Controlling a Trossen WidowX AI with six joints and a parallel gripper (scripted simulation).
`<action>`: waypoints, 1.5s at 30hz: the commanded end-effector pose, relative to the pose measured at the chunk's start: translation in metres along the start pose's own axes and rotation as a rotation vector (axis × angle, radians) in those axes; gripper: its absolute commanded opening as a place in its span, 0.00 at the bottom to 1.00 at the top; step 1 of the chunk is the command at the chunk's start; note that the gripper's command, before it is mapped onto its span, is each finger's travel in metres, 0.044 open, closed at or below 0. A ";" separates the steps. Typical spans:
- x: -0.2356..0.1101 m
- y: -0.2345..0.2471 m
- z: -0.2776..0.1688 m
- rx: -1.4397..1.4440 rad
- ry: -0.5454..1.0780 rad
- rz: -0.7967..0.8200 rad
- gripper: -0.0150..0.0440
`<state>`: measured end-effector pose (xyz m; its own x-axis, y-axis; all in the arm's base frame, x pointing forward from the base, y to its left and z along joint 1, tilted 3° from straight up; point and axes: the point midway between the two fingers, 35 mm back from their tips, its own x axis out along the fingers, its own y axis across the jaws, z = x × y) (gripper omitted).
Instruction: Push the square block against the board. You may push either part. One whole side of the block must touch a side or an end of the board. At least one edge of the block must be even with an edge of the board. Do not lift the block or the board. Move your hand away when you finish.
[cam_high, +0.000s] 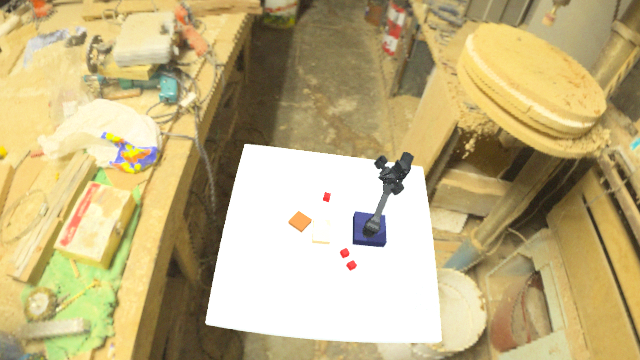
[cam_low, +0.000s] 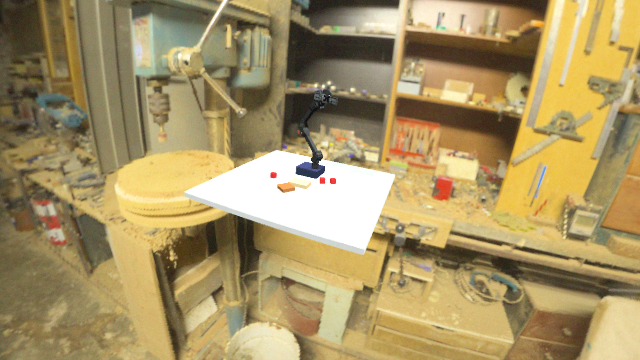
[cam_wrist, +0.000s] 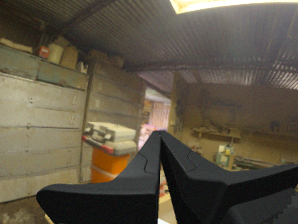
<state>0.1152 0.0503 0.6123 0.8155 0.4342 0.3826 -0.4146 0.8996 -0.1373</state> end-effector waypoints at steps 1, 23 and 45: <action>0.014 0.011 -0.015 0.004 0.049 -0.015 0.25; 0.087 0.031 -0.134 0.001 0.377 -0.116 0.25; 0.112 -0.021 -0.275 0.149 0.719 -0.368 0.25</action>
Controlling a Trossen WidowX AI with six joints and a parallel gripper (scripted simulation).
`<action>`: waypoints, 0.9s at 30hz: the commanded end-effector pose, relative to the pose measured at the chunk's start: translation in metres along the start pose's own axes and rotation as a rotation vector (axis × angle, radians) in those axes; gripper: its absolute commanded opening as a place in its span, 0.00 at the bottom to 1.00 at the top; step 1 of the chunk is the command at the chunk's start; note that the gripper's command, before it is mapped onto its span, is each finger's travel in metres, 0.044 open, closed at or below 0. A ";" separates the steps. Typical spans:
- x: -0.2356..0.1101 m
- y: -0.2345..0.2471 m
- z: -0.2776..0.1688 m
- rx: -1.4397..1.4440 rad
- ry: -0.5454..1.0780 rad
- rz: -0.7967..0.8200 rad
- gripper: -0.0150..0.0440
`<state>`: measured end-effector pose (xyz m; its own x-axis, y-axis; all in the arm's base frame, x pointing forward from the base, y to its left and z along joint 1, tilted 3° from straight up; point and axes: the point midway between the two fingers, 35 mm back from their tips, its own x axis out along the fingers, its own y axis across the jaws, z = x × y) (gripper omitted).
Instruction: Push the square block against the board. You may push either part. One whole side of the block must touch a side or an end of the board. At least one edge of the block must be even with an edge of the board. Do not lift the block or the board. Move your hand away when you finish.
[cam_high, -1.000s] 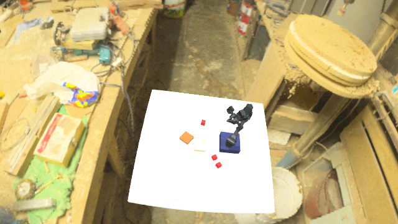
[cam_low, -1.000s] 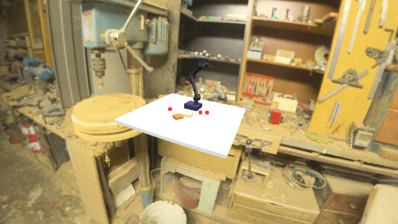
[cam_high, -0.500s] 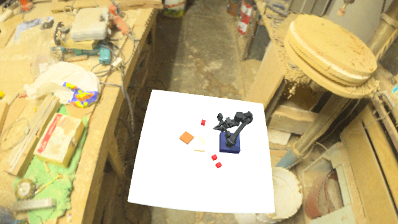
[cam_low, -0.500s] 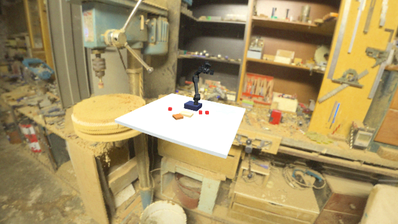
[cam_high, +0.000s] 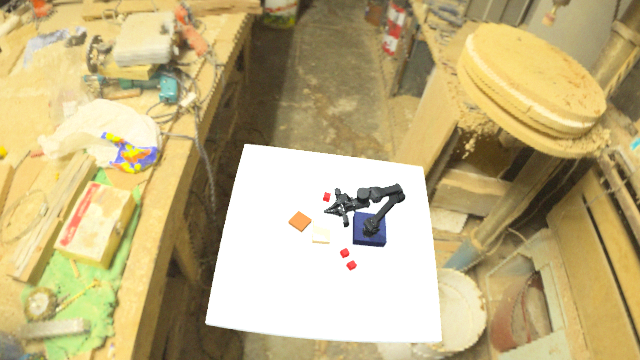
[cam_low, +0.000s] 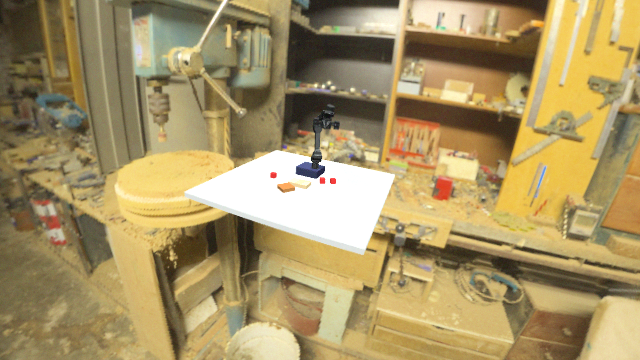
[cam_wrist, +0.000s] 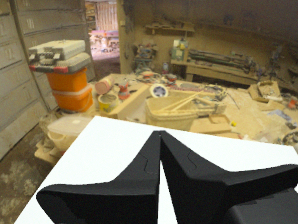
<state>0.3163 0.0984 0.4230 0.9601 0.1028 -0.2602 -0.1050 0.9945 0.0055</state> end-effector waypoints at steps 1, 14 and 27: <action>0.018 -0.009 -0.017 0.035 0.063 -0.030 0.25; 0.067 -0.058 -0.079 0.204 0.266 -0.177 0.25; 0.094 -0.121 -0.157 0.399 0.464 -0.381 0.25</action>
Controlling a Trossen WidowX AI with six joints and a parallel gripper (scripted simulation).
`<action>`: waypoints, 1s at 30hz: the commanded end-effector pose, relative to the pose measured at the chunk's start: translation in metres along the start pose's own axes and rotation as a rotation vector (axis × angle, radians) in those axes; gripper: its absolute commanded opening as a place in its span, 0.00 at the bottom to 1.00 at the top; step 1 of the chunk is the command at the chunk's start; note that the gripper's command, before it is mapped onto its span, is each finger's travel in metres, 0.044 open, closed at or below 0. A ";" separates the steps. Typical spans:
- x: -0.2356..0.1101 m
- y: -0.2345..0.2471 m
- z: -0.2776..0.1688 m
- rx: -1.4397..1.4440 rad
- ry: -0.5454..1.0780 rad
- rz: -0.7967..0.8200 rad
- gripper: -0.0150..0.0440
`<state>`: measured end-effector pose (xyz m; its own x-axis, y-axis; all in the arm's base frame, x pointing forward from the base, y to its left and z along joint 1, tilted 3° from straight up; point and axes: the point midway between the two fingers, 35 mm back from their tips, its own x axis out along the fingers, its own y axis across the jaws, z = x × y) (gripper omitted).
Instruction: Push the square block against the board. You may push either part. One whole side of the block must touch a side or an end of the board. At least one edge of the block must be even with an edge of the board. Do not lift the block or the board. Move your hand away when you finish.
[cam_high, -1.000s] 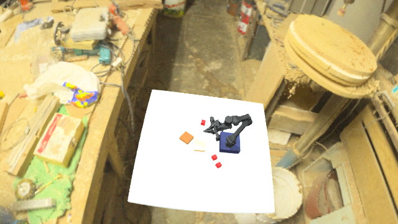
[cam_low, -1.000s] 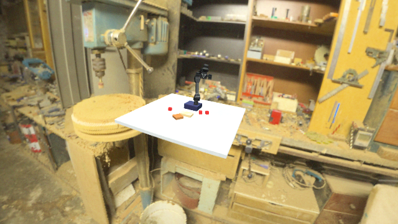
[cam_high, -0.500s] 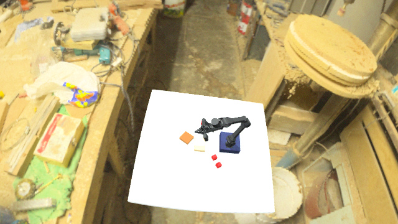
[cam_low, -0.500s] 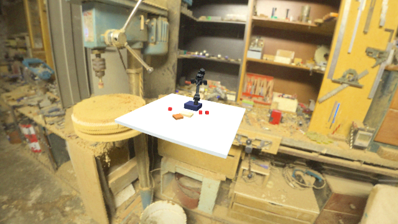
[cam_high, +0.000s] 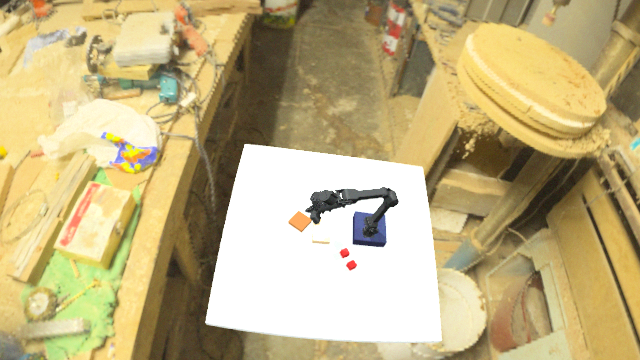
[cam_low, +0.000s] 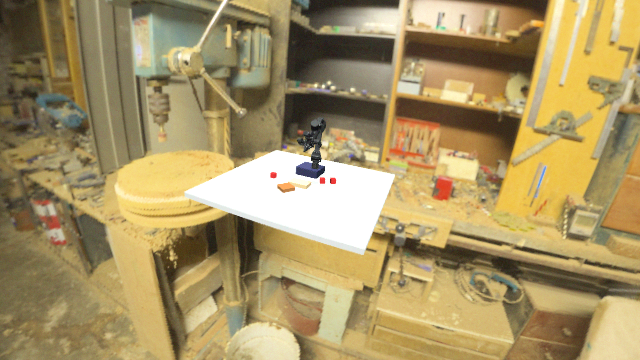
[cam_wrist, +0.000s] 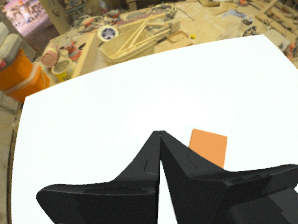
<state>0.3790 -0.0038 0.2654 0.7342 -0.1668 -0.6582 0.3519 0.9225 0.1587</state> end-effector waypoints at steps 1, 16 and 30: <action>0.018 -0.019 -0.013 0.055 0.059 -0.053 0.25; 0.071 -0.096 -0.062 0.400 0.273 -0.248 0.25; 0.096 -0.166 -0.121 0.764 0.452 -0.448 0.25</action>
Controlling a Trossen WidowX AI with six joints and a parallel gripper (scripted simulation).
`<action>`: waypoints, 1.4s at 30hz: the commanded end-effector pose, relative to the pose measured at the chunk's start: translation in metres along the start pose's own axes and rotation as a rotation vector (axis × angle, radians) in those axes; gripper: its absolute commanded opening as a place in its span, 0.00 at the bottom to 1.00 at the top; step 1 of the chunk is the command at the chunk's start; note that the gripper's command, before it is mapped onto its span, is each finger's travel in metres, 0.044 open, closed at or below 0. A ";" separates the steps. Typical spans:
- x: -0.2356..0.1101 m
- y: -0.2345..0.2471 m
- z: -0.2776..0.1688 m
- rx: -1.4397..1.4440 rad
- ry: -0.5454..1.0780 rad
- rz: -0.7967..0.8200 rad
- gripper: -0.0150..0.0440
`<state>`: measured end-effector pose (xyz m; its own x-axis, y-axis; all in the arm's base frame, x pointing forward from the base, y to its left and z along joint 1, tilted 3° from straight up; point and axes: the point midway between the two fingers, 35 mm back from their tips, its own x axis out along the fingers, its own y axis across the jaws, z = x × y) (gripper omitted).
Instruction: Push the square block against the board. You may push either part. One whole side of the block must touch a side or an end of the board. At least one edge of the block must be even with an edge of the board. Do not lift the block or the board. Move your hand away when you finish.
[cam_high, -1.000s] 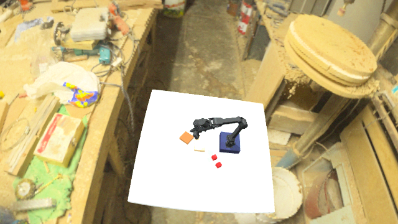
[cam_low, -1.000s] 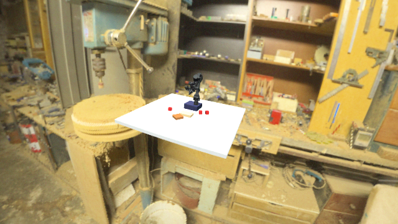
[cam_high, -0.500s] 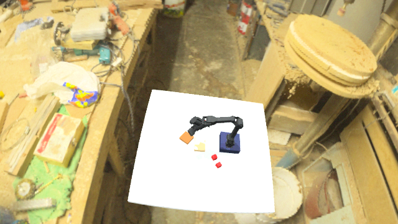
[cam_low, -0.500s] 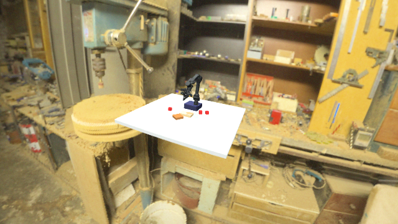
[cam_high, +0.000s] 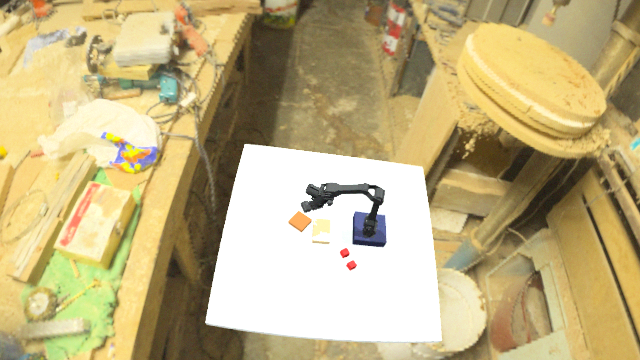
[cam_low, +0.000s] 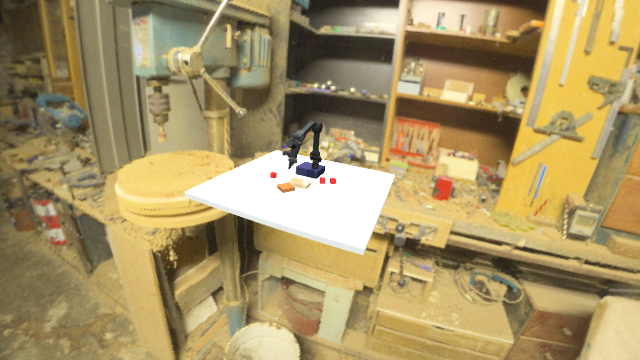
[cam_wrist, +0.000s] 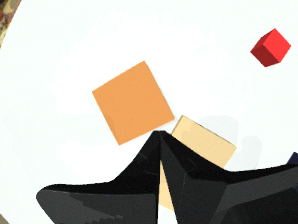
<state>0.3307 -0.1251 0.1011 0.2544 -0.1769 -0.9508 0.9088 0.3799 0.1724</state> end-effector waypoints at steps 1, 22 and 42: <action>0.016 -0.019 -0.001 0.098 0.056 -0.050 0.25; 0.075 -0.096 -0.014 0.510 0.236 -0.250 0.25; 0.112 -0.095 -0.041 0.511 0.238 -0.250 0.25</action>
<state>0.2591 -0.1492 -0.0321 -0.0170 0.0190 -0.9997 0.9904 -0.1369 -0.0194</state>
